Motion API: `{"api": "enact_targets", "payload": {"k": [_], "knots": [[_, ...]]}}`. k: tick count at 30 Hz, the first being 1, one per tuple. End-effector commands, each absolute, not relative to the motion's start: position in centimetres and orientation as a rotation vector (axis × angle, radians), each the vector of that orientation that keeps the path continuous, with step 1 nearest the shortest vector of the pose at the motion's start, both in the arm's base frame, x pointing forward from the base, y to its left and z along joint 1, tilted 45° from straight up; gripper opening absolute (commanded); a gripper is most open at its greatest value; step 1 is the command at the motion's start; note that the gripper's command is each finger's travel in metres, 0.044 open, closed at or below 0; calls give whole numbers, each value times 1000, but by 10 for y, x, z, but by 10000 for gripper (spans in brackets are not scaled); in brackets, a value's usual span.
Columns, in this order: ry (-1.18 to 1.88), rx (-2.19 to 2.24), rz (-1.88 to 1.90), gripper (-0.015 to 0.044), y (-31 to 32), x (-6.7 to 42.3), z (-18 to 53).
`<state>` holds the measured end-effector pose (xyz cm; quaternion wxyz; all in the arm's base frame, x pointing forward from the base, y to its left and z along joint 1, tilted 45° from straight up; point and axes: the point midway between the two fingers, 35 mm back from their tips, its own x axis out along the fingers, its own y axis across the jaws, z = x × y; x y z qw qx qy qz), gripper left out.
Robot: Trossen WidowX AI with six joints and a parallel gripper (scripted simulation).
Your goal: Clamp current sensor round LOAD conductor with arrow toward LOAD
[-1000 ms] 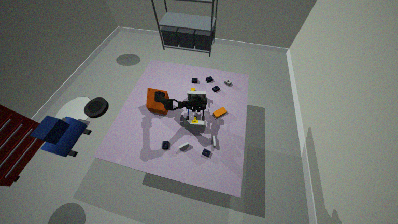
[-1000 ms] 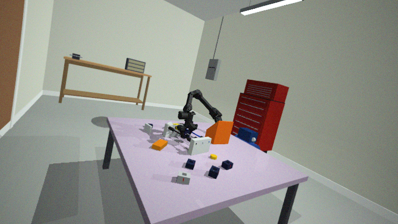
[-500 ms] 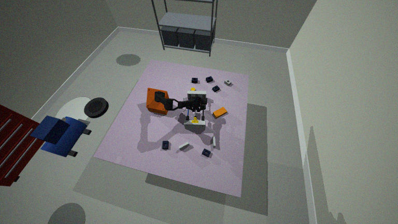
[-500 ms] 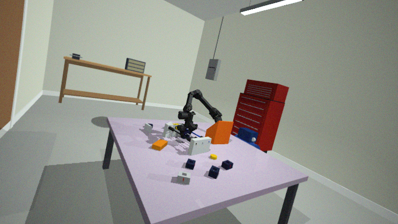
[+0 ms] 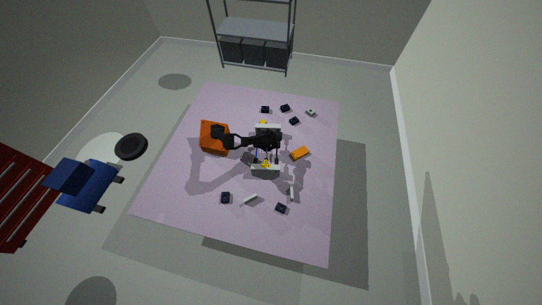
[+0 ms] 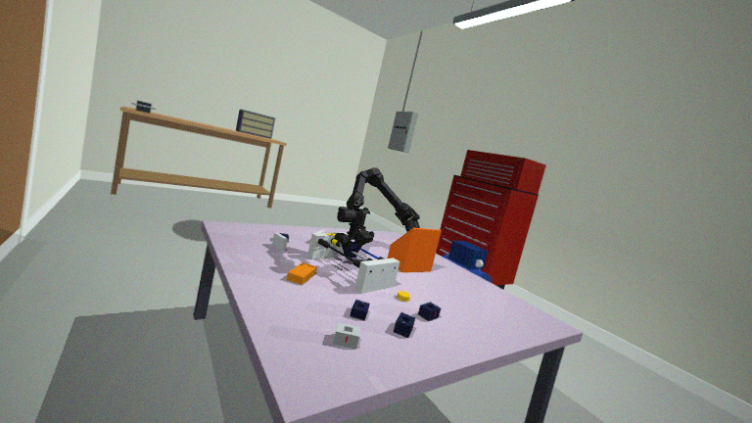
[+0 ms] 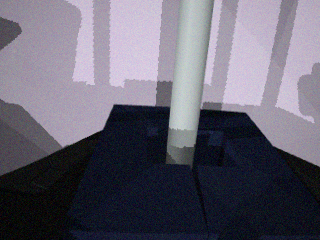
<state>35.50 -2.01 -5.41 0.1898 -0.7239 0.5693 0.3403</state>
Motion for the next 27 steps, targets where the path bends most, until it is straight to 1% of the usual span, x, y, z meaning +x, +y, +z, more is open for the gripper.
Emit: {"api": "enact_targets", "payload": {"k": [1,10,27], "knots": [[1600,-2035,957,0,-20,355,-54],[1600,-2035,957,0,-20,355,-54],[1608,-2030,959,440,-19,355,-54]]}}
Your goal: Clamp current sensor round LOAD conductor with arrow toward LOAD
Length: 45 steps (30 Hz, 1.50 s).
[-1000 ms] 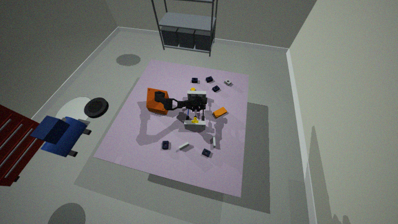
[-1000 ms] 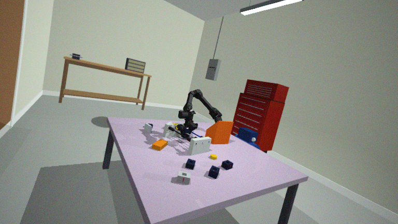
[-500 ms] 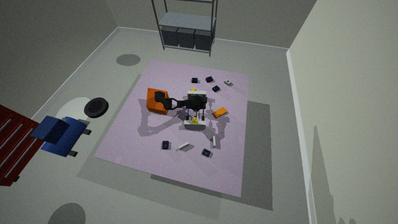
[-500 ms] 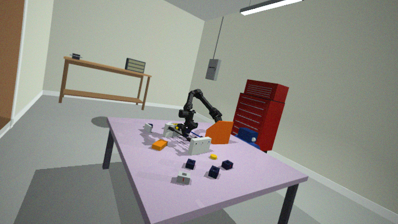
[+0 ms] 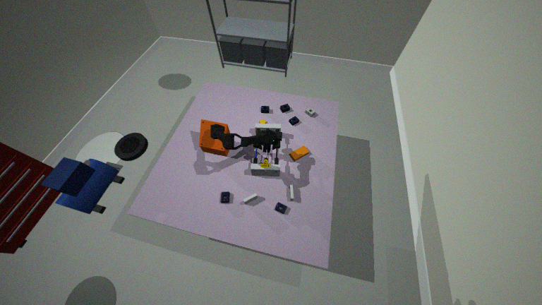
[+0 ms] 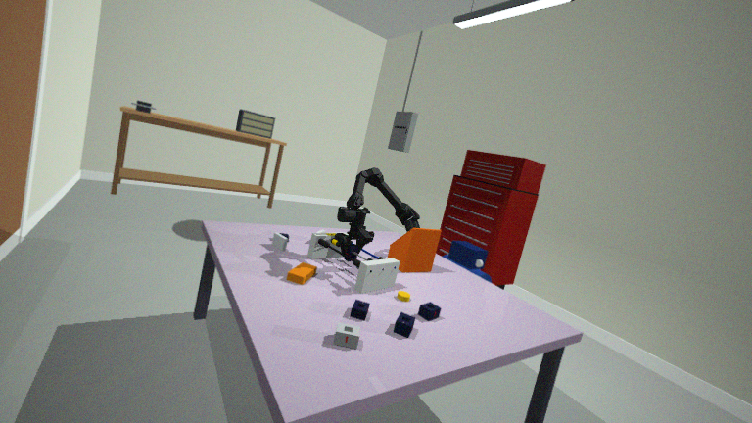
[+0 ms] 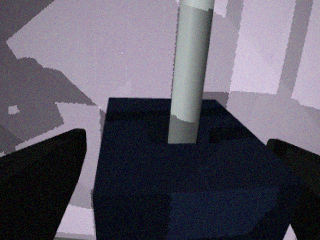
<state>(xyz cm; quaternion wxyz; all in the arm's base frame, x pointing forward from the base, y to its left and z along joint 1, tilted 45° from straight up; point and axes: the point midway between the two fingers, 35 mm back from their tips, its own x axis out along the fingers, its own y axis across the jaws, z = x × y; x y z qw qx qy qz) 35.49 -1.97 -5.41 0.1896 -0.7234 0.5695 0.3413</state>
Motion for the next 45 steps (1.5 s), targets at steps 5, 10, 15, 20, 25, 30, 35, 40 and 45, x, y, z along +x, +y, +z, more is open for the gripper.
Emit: {"api": "enact_targets", "payload": {"k": [5,10,15,20,25,30,35,40,45], "knots": [[1601,-2033,959,309,-20,355,-54],[1601,-2033,959,177,-20,355,-54],[1601,-2033,959,142,-20,355,-54],[1601,-2033,959,109,-20,355,-54],[1601,-2033,959,36,-19,355,-54],[1601,-2036,963,0,-19,355,-53],[1601,-2036,963,0,-19,355,-53],[1601,-2036,963,0,-19,354,-53],[1601,-2035,963,0,-19,353,-53]]}}
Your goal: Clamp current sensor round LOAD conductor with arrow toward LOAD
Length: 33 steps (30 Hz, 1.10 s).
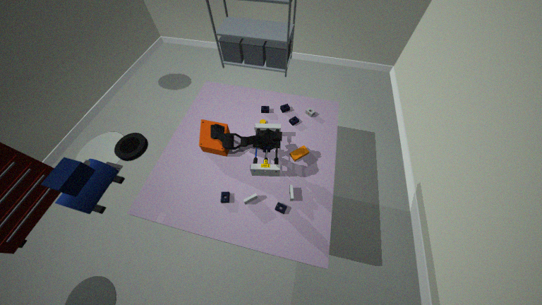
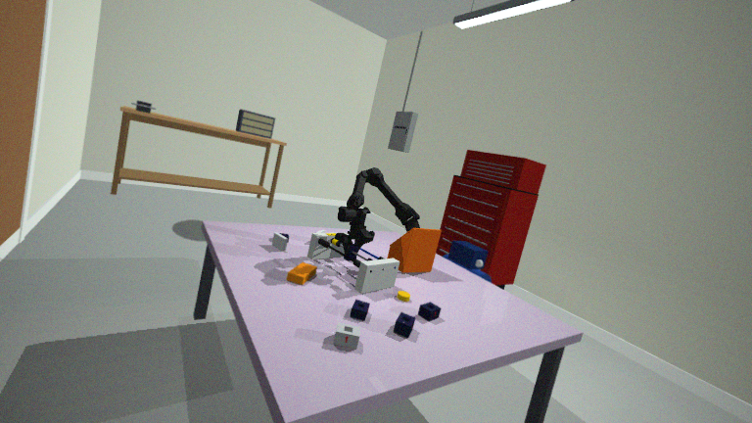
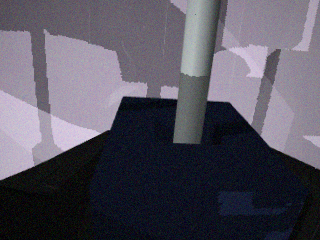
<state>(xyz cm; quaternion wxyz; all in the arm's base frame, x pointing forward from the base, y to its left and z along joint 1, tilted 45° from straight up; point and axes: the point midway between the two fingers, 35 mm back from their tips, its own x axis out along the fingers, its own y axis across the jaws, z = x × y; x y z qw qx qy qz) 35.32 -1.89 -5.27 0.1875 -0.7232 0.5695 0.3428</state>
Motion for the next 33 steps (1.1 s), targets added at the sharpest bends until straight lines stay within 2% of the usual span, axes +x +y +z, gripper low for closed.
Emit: {"api": "enact_targets", "payload": {"k": [1,11,21,33], "knots": [[1601,-2035,963,0,-19,353,-53],[1602,-2035,964,0,-22,353,-56],[1602,-2033,960,263,-20,353,-54],[1602,-2033,960,263,-20,353,-54]]}}
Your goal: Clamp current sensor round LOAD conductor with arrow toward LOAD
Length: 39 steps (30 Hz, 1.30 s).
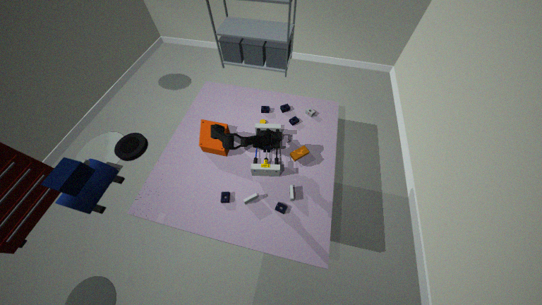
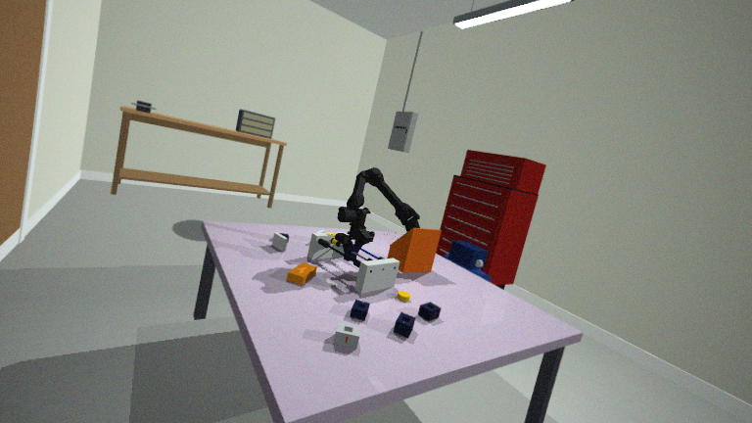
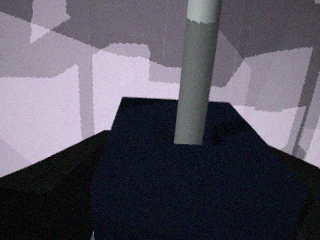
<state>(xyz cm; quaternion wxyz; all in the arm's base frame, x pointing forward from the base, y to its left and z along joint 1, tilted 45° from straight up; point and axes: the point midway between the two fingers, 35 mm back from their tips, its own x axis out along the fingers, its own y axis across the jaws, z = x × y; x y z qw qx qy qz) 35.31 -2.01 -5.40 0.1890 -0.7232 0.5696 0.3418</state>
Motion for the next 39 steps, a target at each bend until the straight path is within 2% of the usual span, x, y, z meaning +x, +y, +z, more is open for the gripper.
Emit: {"api": "enact_targets", "payload": {"k": [1,21,28,39], "knots": [[1602,-2033,960,263,-20,353,-54],[1602,-2033,960,263,-20,353,-54],[1602,-2033,960,440,-20,353,-54],[1598,-2031,962,440,-3,353,-38]]}}
